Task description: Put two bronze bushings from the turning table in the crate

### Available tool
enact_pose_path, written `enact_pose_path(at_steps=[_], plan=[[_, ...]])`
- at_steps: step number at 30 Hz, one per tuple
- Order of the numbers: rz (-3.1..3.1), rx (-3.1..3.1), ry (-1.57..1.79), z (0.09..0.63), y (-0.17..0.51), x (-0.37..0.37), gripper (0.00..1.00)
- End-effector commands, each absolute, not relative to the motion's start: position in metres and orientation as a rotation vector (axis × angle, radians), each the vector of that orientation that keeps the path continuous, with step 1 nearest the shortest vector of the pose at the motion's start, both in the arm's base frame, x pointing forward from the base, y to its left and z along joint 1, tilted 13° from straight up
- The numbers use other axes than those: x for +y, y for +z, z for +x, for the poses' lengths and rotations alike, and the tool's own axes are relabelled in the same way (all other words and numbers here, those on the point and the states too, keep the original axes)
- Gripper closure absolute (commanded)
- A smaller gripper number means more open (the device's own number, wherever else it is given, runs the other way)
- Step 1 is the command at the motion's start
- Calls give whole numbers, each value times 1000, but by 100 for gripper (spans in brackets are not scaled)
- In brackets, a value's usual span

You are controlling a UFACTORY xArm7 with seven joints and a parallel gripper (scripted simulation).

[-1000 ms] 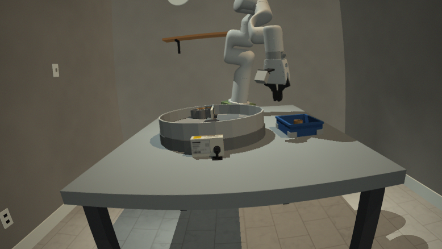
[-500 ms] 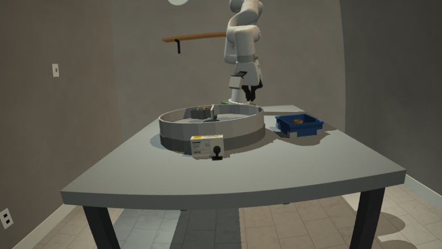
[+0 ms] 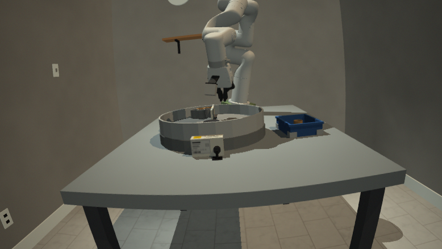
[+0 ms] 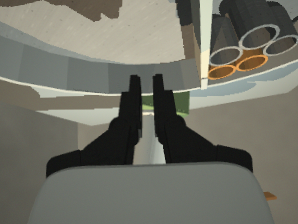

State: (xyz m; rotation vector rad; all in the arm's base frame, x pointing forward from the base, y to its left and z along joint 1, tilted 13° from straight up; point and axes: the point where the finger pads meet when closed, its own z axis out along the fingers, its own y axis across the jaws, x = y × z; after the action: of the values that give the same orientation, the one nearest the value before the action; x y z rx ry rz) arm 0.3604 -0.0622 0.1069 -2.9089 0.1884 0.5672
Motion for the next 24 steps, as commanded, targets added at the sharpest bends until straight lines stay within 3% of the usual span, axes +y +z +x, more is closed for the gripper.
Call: enact_pose_path(at_steps=[1, 8, 24], plan=[[-2903, 67, 648, 353, 99, -104, 90], [-2886, -99, 765, 338, 86, -164, 90], [-2860, -244, 865, 324, 75, -216, 90]])
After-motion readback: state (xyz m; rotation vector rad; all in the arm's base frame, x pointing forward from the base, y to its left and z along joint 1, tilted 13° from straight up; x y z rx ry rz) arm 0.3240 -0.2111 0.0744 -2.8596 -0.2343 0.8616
